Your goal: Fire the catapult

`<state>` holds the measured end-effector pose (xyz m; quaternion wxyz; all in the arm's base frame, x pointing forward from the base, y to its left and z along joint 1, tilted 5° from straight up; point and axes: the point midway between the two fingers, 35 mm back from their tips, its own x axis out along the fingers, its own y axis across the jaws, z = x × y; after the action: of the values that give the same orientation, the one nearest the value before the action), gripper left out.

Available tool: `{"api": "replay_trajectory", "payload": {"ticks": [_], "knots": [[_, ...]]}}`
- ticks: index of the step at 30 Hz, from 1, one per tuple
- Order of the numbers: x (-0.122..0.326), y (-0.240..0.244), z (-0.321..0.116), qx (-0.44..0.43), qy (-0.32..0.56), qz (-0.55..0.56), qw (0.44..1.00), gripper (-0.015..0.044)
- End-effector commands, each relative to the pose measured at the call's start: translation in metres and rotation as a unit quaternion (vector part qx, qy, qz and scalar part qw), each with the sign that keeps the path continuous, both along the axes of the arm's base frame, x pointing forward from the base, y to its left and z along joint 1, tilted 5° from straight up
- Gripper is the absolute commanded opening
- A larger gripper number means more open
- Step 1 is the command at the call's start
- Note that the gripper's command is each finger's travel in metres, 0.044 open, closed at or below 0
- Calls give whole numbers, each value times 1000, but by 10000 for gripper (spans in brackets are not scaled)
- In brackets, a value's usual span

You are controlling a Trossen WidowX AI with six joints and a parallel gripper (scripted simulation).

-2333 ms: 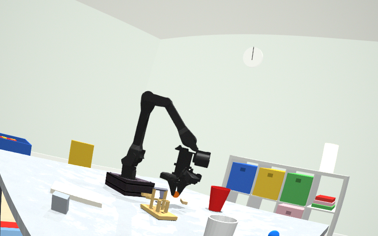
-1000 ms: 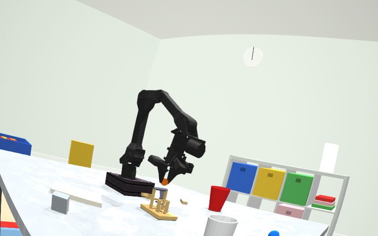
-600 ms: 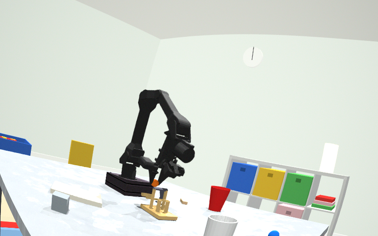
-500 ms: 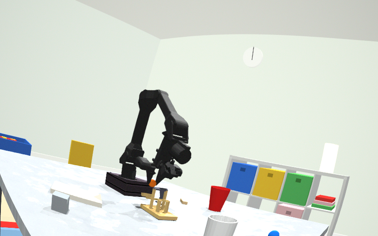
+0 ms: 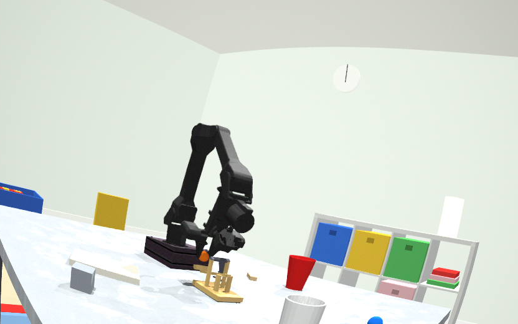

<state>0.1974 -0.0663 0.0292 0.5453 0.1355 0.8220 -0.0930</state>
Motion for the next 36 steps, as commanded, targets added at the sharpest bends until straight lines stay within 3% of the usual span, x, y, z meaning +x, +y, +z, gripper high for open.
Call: {"api": "replay_trajectory", "payload": {"ticks": [1,14,24,30,33,34,36], "knots": [[-1,0,-5,0,2,3,1000,0],[0,0,-10,-1,-2,0,1000,0],[0,0,-8,-1,-2,0,1000,262],[8,-2,78,-4,-11,2,1000,420],[5,-1,101,-5,-14,2,1000,440],[10,-3,79,-4,-13,2,1000,440],[27,-8,81,-10,-35,3,999,440]]}}
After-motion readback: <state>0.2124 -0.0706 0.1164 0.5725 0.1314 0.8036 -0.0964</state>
